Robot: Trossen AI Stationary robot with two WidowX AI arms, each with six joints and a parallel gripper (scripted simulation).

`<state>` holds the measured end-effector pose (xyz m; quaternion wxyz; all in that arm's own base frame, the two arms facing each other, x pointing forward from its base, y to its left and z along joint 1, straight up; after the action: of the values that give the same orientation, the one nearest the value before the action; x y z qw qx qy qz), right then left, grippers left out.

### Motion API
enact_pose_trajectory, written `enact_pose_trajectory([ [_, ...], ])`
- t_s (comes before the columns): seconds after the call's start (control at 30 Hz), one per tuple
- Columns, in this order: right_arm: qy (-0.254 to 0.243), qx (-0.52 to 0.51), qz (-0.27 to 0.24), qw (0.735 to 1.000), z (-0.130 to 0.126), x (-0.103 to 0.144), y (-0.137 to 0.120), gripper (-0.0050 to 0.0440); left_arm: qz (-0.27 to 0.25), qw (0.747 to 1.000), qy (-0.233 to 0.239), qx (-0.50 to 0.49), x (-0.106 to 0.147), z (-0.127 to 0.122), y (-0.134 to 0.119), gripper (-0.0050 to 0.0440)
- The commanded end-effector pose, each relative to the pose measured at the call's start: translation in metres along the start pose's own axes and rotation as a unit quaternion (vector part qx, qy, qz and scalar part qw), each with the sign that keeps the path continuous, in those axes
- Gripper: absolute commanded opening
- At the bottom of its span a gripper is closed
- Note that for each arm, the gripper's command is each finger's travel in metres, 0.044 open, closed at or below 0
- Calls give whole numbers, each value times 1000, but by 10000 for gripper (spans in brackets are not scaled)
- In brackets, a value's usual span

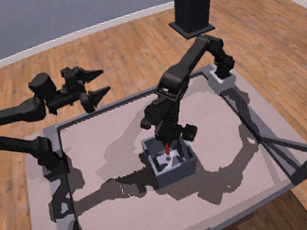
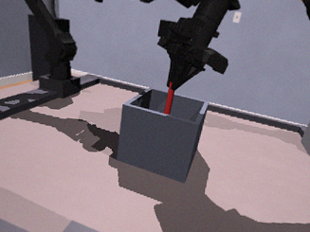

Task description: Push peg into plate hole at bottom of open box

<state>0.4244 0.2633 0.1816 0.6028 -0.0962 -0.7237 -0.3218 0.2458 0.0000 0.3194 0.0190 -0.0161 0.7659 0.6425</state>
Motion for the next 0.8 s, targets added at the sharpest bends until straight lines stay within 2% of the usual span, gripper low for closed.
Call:
enact_pose_trajectory([
  [0.0,-4,0,-10,1000,-1,6,1,-50,-9,1000,-2,1,2,0,5,440],
  [0.77,-2,-1,-6,1000,0,-16,-7,-50,-9,1000,-2,1,2,0,5,440],
])
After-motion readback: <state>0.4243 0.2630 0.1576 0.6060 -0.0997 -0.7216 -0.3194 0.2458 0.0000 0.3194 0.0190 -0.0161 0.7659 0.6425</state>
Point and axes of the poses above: on each arm, the point midway between the two fingers, 35 mm back from their tips, its own x axis back along the fingers, its own z axis across the jaws, y = z × x, the point moved 7 cm from there along x, back along the fingers, and after that the axes turned 10 degrees about x, right-handed, at the moved point
